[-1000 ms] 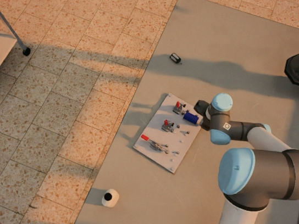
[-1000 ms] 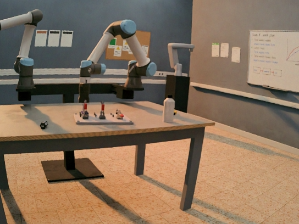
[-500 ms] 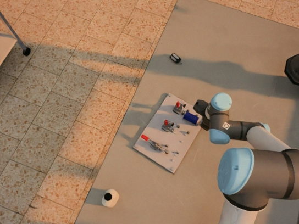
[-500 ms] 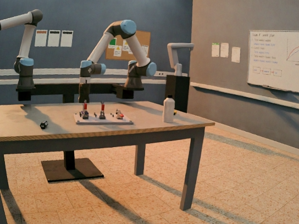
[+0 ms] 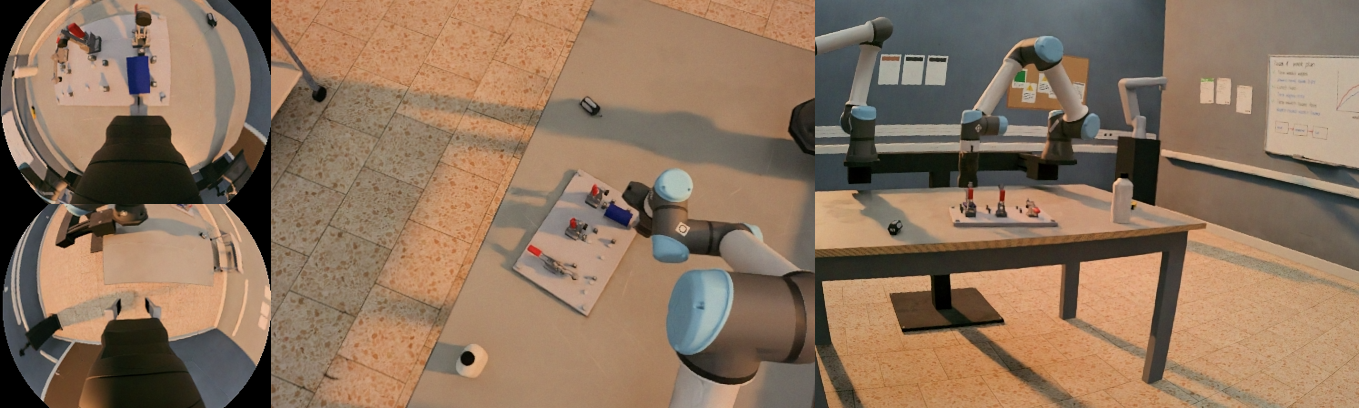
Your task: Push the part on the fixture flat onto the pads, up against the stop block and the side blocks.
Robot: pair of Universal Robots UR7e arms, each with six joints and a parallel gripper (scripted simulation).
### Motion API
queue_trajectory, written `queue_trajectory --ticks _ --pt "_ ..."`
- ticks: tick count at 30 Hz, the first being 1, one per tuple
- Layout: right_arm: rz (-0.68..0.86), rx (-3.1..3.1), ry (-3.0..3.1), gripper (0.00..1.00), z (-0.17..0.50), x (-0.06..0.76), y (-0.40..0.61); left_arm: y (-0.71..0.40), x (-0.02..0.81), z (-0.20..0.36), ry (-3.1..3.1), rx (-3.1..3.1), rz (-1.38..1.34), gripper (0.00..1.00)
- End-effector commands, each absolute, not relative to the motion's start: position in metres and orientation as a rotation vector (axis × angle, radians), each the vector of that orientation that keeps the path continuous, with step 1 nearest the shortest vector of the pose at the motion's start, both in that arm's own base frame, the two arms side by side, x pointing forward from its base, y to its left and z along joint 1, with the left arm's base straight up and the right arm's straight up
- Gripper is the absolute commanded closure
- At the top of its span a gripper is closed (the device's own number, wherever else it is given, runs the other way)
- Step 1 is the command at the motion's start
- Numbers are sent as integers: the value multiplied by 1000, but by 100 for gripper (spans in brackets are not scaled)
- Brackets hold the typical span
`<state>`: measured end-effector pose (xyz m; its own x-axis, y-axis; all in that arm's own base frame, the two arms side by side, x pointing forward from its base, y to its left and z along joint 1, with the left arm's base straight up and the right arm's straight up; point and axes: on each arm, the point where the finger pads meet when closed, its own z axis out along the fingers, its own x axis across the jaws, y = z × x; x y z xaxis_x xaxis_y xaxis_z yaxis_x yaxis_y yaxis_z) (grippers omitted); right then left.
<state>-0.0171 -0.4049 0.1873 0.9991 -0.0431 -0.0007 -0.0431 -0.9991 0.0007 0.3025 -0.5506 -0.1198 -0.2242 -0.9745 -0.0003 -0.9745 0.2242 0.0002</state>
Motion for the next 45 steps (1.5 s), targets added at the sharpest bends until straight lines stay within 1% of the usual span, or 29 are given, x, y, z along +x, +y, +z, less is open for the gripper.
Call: queue_trajectory --ticks 1,45 --pt "0 3141 -69 0 187 -18 -404 -552 306 -119 2455 -1960 -3 100" --pt "0 3141 -69 0 187 -18 -404 -553 312 -119 2456 -1958 -2 100"
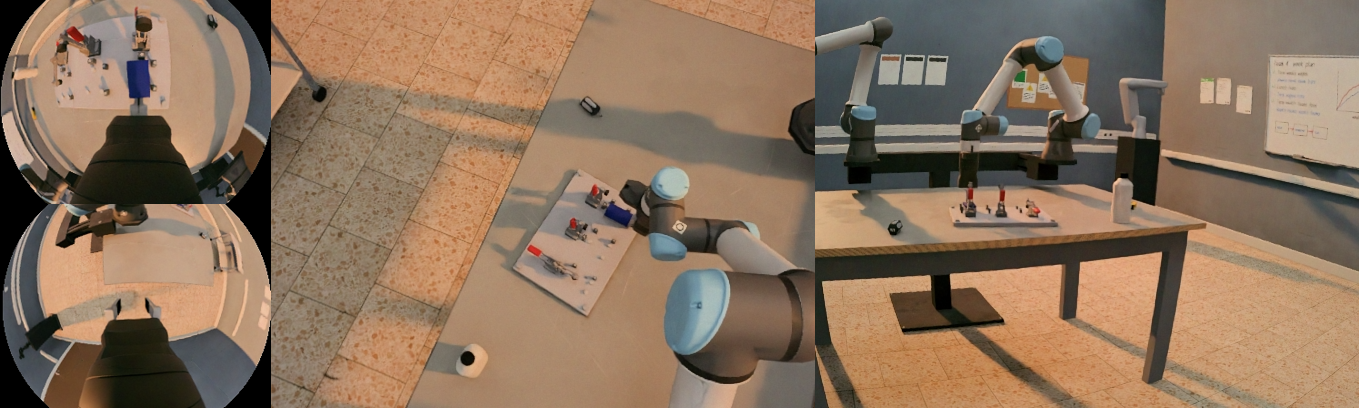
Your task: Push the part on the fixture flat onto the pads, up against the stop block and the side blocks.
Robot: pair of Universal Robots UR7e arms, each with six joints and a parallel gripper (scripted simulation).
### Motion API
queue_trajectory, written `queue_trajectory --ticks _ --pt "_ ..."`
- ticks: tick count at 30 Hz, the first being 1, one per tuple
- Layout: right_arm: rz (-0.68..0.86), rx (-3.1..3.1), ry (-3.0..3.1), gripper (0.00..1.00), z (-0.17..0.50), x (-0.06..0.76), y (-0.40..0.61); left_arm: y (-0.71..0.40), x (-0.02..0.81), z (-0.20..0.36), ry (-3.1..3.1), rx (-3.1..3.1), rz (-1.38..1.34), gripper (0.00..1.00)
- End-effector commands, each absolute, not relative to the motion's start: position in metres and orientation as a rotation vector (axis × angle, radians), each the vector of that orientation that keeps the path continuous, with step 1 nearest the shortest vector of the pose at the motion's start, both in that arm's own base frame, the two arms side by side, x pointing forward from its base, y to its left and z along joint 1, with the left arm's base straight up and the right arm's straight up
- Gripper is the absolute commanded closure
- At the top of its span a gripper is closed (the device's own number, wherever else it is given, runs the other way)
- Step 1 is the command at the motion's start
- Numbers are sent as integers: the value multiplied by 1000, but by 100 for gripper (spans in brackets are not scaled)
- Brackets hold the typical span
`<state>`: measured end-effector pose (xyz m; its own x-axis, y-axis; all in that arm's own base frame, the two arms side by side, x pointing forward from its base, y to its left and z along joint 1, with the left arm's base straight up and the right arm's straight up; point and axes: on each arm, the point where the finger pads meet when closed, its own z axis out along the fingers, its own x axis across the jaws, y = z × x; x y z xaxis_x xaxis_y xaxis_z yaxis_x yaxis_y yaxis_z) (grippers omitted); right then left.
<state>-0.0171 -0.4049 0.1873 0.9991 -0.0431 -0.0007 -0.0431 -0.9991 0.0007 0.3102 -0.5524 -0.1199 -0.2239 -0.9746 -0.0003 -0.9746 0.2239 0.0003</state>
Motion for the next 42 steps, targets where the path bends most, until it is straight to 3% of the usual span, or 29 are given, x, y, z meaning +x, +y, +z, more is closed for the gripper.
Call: queue_trajectory --ticks 1,42 --pt "0 3141 -69 0 187 -18 -404 -553 312 -119 2456 -1959 -2 100" --pt "0 3141 -69 0 187 -18 -404 -555 318 -119 2456 -1960 -4 100"
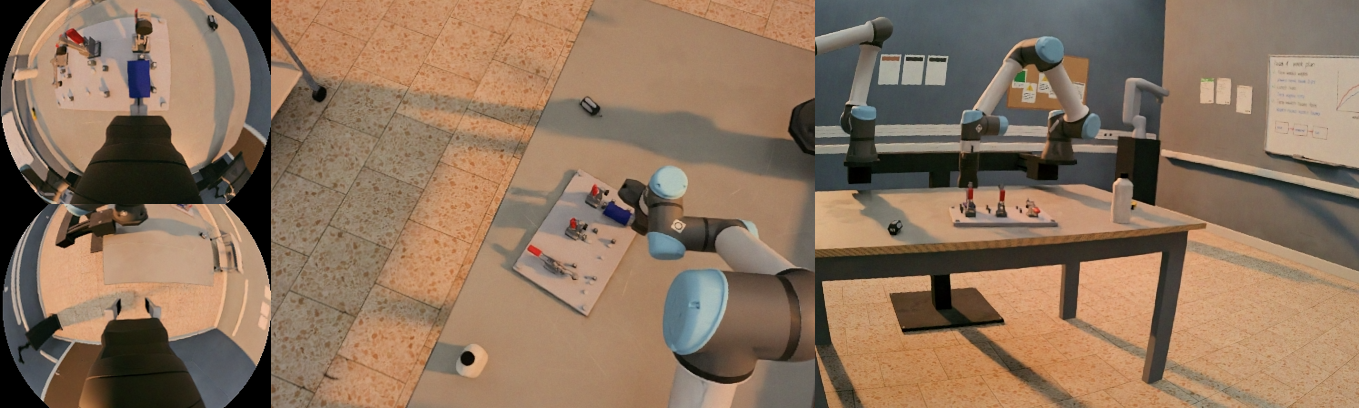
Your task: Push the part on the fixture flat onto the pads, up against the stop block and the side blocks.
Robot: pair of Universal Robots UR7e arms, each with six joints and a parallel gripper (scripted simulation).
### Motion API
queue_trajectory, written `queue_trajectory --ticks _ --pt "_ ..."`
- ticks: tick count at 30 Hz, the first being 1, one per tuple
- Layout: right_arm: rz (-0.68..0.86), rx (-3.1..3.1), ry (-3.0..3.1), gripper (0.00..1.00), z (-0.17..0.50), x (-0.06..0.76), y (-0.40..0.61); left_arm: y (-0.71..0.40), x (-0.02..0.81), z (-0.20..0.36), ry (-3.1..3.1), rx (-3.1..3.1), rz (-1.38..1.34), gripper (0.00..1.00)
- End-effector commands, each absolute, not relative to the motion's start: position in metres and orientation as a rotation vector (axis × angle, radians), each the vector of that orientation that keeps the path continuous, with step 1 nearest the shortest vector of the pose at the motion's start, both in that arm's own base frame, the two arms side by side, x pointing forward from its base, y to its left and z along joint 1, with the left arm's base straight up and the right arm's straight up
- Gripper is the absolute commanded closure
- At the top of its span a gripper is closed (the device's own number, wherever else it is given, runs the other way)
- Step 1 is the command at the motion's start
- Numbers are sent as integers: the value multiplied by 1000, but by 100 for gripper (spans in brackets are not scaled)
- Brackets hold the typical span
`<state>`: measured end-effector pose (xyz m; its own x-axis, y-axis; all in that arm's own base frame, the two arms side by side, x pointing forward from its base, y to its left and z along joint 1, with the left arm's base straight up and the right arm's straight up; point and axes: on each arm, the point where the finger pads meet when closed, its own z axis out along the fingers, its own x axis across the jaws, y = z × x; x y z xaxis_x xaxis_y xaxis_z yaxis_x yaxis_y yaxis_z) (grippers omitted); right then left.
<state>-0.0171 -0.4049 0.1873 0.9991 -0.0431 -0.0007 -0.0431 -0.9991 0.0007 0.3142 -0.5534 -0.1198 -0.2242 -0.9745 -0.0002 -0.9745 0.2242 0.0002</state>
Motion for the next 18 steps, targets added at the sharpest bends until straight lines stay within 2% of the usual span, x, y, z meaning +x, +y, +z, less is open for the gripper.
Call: queue_trajectory --ticks 1,18 --pt "0 3141 -69 0 187 -18 -404 -555 318 -119 2455 -1960 -3 100" --pt "0 3141 -69 0 187 -18 -404 -554 319 -119 2456 -1959 -2 100"
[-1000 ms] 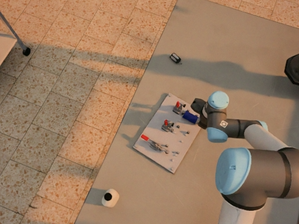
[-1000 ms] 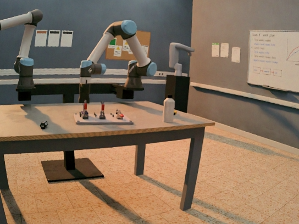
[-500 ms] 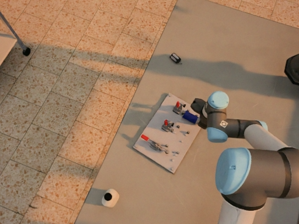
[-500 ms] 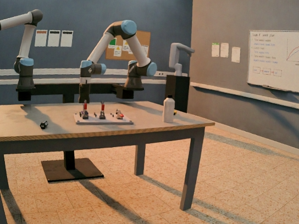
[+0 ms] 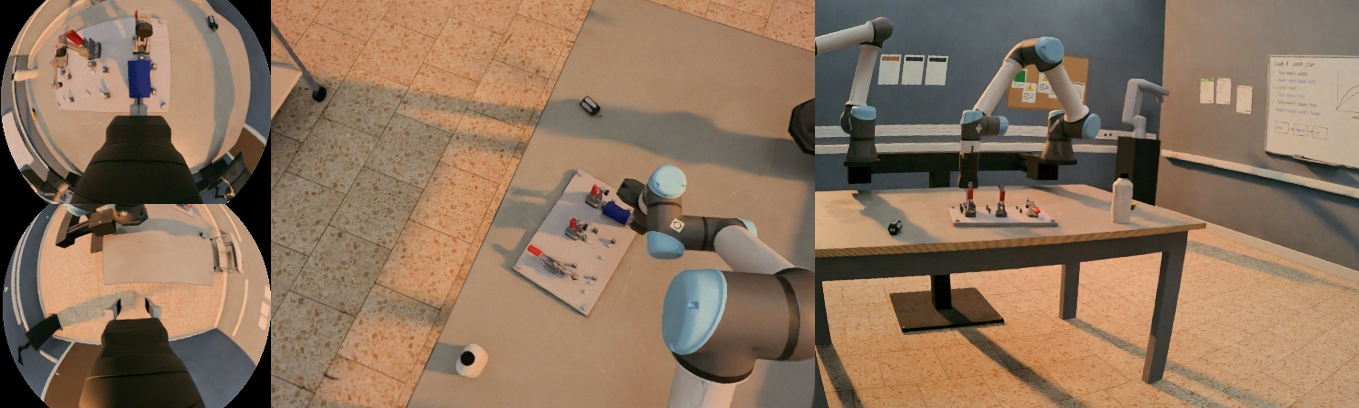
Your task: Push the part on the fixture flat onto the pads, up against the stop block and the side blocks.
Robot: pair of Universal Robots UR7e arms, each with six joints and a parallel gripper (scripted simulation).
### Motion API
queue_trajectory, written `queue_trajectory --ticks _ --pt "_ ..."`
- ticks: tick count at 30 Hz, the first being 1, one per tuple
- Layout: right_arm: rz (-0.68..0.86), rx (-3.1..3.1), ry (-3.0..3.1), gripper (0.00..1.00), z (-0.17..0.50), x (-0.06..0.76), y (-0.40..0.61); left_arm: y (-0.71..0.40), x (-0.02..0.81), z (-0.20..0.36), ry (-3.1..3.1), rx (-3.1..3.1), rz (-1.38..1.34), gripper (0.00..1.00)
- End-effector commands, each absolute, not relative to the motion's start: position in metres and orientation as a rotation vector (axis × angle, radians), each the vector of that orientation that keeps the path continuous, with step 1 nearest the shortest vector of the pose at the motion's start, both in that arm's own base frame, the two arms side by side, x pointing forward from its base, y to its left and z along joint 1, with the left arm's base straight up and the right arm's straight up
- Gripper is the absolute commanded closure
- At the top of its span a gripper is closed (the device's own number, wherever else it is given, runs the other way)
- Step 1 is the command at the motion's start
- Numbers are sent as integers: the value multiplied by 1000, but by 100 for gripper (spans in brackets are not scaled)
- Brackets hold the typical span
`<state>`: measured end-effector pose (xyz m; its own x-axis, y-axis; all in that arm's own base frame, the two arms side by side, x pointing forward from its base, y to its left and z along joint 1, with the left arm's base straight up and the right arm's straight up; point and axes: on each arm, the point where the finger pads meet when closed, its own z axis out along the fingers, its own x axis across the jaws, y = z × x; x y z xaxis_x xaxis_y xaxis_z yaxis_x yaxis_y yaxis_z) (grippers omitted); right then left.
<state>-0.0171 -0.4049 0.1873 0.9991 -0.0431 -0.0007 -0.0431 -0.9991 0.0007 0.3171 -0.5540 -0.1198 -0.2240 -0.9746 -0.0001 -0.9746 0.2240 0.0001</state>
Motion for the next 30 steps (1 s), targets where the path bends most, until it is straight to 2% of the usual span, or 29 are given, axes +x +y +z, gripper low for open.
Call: queue_trajectory --ticks 1,30 --pt "0 3141 -69 0 187 -18 -404 -554 319 -119 2456 -1959 -2 100" --pt "0 3141 -69 0 187 -18 -404 -549 297 -119 2458 -1956 -2 100"
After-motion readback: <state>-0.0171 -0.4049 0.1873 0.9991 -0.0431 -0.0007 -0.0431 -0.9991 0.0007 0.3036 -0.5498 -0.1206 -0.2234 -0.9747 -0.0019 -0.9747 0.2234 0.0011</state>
